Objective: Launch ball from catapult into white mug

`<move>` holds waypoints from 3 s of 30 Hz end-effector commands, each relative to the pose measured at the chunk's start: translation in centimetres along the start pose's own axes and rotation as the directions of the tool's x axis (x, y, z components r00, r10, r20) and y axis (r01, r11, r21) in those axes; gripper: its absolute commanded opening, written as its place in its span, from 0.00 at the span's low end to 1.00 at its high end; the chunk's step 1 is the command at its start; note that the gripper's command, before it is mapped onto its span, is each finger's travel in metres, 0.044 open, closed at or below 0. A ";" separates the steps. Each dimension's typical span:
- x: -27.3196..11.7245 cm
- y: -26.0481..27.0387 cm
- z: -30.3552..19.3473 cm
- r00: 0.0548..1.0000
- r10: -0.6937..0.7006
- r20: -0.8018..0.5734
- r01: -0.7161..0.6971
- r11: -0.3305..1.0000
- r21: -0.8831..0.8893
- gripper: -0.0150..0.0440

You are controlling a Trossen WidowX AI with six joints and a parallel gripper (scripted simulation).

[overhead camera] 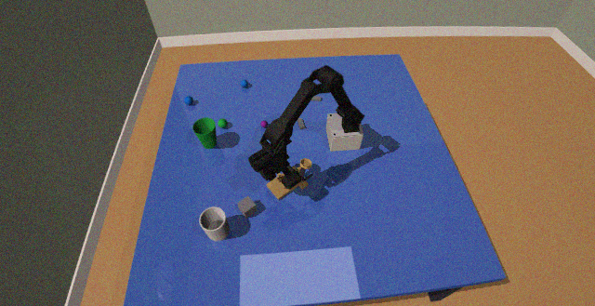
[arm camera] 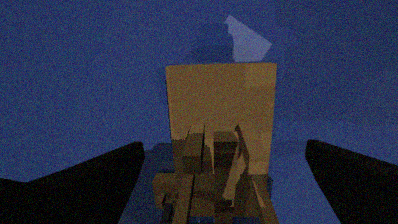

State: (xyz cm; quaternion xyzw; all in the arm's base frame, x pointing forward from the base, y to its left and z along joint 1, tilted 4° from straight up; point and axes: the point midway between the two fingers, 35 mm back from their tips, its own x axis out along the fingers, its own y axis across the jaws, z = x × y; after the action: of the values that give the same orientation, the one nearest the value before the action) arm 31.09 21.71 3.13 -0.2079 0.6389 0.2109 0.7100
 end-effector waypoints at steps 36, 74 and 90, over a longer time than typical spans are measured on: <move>3.3 0.0 -0.1 1.000 0.000 0.000 0.000 1.000 0.001 0.43; 2.4 0.0 0.2 1.000 -0.002 0.000 0.002 1.000 -0.003 0.25; 3.1 0.0 0.0 1.000 -0.003 -0.009 0.003 1.000 -0.001 0.43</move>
State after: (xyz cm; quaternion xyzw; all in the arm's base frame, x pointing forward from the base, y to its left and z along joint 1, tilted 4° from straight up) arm 31.34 21.78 -0.07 -0.2103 0.6421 0.2095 0.7068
